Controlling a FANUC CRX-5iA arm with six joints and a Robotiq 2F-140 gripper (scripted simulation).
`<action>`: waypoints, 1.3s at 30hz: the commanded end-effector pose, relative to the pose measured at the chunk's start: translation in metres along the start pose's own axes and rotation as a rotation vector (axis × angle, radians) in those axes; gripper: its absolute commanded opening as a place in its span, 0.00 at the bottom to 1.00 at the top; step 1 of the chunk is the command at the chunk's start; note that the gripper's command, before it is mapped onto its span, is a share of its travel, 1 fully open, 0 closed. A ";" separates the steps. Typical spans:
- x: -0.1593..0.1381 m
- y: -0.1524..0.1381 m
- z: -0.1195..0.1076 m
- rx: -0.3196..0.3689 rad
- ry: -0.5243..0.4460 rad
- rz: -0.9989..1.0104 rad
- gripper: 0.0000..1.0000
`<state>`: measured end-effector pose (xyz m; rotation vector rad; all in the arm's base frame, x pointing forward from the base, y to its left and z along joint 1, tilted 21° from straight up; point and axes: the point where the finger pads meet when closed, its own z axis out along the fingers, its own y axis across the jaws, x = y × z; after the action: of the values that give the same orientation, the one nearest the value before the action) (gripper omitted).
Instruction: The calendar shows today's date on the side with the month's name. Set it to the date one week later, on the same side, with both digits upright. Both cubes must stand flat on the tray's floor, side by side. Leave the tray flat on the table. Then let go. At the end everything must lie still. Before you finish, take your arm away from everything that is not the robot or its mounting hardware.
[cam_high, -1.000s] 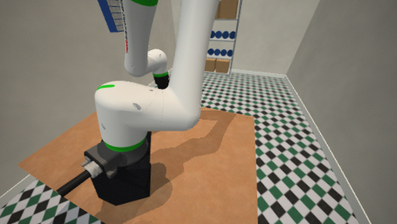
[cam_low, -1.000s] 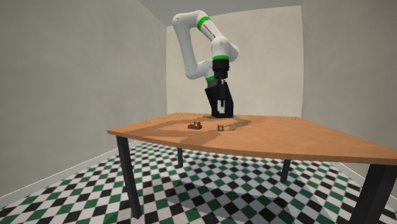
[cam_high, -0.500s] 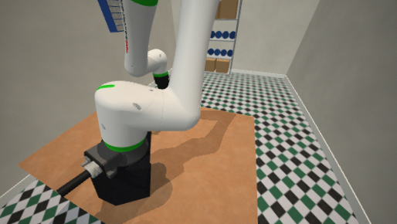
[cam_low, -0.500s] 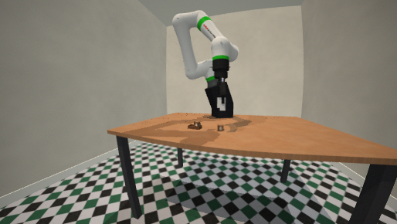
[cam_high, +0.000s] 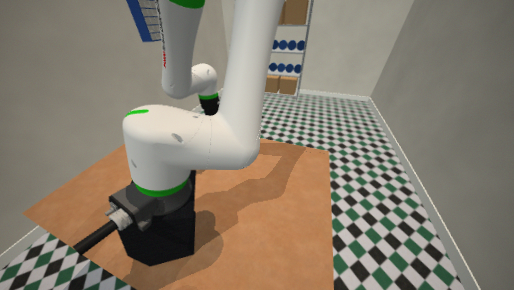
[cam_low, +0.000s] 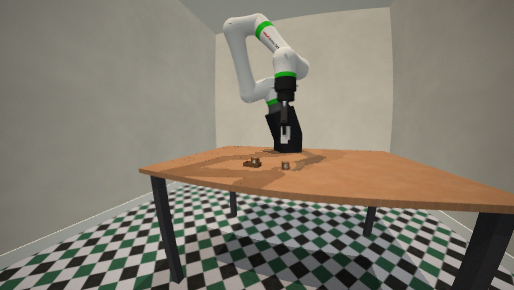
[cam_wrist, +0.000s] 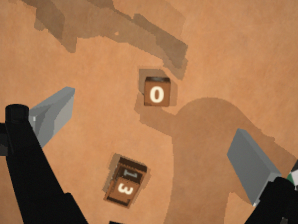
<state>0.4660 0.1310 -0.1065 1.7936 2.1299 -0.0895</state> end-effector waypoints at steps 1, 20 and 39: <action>0.000 0.000 0.000 -0.009 -0.005 0.173 1.00; 0.000 0.000 0.002 -0.010 -0.002 0.753 1.00; 0.000 0.001 0.003 -0.011 0.002 1.362 1.00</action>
<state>0.4672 0.1301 -0.1091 2.7225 0.7215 0.1995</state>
